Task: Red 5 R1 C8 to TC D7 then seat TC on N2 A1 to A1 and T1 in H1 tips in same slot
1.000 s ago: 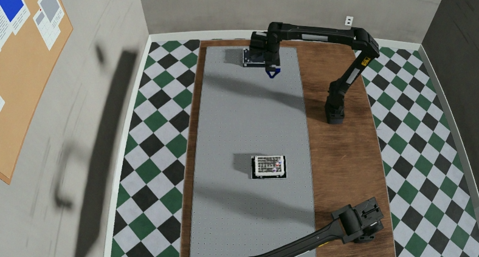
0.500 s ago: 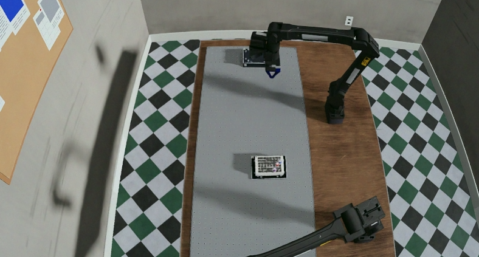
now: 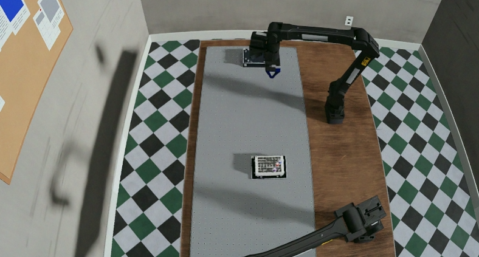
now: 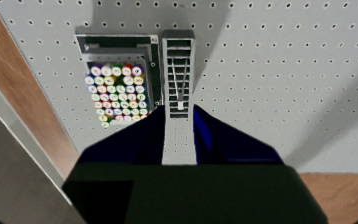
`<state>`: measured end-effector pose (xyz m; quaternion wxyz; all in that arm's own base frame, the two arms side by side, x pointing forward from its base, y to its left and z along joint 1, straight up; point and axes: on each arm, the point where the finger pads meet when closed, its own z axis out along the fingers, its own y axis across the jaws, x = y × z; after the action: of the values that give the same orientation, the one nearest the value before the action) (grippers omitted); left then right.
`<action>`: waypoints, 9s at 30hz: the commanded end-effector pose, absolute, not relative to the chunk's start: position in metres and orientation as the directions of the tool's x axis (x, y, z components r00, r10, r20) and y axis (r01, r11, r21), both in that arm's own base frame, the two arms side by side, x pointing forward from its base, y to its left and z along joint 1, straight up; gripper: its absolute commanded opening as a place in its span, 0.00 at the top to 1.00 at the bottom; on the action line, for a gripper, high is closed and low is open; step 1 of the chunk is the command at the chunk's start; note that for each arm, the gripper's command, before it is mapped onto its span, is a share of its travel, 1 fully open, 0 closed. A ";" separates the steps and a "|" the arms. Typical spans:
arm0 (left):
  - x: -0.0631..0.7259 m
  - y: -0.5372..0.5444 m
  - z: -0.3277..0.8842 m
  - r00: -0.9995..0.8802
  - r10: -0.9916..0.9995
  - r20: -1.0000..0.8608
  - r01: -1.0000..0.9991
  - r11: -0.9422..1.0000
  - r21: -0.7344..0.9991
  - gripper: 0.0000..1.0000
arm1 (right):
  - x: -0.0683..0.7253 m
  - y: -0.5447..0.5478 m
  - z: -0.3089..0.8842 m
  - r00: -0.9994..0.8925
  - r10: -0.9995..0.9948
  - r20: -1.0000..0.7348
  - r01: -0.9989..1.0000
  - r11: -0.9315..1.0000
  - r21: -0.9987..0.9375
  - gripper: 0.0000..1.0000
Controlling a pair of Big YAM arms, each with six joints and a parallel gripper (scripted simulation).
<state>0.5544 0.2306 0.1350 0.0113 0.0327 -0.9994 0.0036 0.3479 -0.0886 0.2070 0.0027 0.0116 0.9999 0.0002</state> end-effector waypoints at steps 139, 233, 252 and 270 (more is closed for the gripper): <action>0.355 0.100 0.216 -0.998 -0.051 -0.035 -0.051 0.999 0.008 0.76 | 0.359 0.070 0.136 -1.000 0.011 -0.002 0.011 1.000 -0.002 0.00; 0.355 0.100 0.216 -0.998 -0.051 -0.035 -0.051 0.999 0.008 0.76 | 0.373 0.298 0.021 -1.000 0.022 0.000 0.022 1.000 -0.002 0.00; 0.355 0.100 0.216 -0.998 -0.051 -0.035 -0.051 0.999 0.008 0.76 | 0.374 0.296 -0.008 -1.000 0.017 0.000 0.017 1.000 -0.003 0.00; 0.355 0.100 0.216 -0.998 -0.051 -0.035 -0.051 0.999 0.008 0.76 | 0.382 0.303 -0.007 -1.000 0.016 -0.013 0.016 1.000 0.008 0.00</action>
<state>0.3452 0.0979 0.2047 -0.0025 0.0229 -0.9997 -0.0010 0.3691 0.3015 -0.0071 0.0002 0.0050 1.0000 0.0013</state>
